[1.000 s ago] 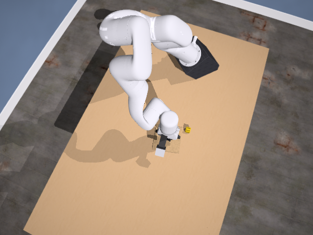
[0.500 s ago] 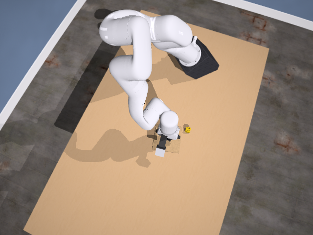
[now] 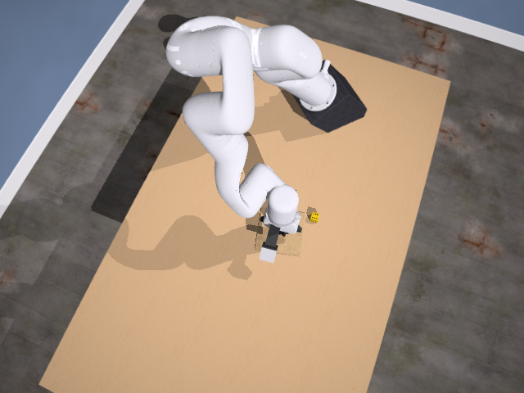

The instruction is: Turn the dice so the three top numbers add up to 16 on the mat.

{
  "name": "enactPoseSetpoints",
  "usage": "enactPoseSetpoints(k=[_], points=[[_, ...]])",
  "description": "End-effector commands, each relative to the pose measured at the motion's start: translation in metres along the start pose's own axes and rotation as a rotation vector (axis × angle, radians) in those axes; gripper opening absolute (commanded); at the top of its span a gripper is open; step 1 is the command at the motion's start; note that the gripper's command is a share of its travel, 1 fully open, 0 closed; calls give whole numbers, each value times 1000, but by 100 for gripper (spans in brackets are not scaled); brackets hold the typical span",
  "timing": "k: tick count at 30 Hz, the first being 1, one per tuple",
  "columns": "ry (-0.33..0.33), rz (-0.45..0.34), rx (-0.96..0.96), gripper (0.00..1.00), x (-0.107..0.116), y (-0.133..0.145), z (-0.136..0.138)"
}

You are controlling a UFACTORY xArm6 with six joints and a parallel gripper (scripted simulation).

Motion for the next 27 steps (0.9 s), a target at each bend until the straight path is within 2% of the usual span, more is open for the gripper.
enactPoseSetpoints(k=[1, 10, 11, 13, 14, 19, 20, 27], points=[[-1, 2, 0, 21, 1, -1, 0], [-1, 2, 0, 25, 1, -1, 0], [-1, 2, 0, 29, 1, -1, 0], [-1, 2, 0, 29, 1, -1, 0], [-1, 2, 0, 33, 1, -1, 0], [-1, 2, 0, 37, 1, -1, 0], [-1, 2, 0, 42, 1, -1, 0], [-1, 2, 0, 42, 1, -1, 0]])
Point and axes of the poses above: the point where the finger pads meet when closed, its own x axis back along the fingers, its own z axis across the jaws, y = z × x, the point moved 4 cm from there along x, back along the fingers, and after that the axes turned 6 degrees about -x, right-handed, at the moved point
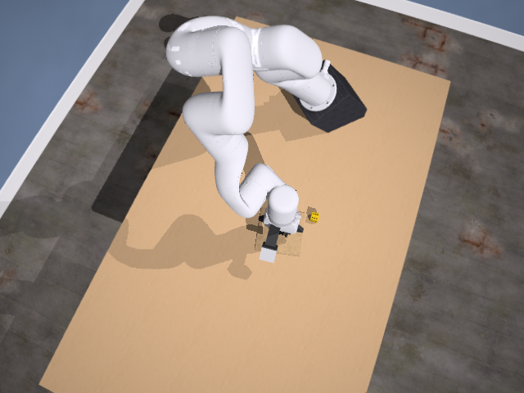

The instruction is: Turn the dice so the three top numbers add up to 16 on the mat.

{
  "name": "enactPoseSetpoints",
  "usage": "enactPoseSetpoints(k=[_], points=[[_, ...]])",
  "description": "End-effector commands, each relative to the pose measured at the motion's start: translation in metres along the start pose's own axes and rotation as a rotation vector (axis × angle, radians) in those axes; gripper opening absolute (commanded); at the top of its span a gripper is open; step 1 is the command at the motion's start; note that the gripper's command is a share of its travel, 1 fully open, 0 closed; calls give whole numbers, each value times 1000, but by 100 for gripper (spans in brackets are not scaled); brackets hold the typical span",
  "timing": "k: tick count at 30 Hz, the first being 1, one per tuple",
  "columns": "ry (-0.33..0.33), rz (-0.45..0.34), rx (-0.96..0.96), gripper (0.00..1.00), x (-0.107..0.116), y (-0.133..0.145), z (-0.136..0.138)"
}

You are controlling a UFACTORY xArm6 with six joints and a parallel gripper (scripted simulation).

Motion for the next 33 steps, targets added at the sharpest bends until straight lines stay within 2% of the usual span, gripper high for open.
enactPoseSetpoints(k=[1, 7, 15, 27, 33], points=[[-1, 2, 0, 42, 1, -1, 0], [-1, 2, 0, 42, 2, -1, 0], [-1, 2, 0, 42, 19, -1, 0], [-1, 2, 0, 42, 78, -1, 0], [-1, 2, 0, 42, 89, -1, 0]])
Point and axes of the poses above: the point where the finger pads meet when closed, its own x axis back along the fingers, its own z axis across the jaws, y = z × x, the point moved 4 cm from there along x, back along the fingers, and after that the axes turned 6 degrees about -x, right-handed, at the moved point
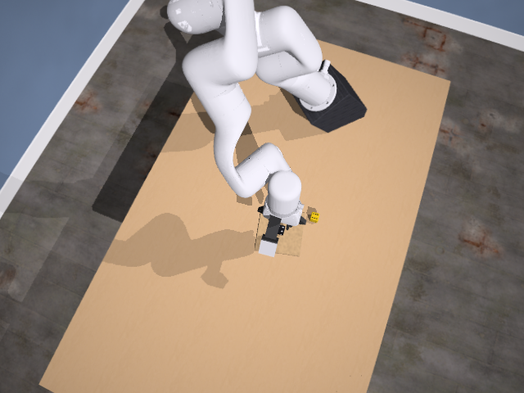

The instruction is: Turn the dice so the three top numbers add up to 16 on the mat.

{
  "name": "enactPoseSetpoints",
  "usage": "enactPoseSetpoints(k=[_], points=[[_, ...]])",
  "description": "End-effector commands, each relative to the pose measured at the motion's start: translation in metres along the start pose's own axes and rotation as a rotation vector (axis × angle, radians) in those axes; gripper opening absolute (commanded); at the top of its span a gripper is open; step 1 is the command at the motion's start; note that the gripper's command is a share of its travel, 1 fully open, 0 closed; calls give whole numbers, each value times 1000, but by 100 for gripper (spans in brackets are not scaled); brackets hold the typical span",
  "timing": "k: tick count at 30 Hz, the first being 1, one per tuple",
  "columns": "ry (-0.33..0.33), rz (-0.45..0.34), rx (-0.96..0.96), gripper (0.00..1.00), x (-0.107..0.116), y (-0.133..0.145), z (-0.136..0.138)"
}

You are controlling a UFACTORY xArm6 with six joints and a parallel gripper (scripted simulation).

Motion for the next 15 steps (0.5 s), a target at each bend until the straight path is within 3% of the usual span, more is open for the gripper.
enactPoseSetpoints(k=[1, 4, 5, 15], points=[[1, -1, 0, 42, 5, 0, 0], [1, -1, 0, 42, 6, 0, 0], [1, -1, 0, 100, 6, 0, 0], [1, -1, 0, 100, 6, 0, 0]])
Point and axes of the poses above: the point where the finger pads meet when closed, its own x axis back along the fingers, its own z axis across the jaws, y = z × x, the point moved 4 cm from there along x, back along the fingers, and after that the axes turned 6 degrees about -x, right-handed, at the moved point
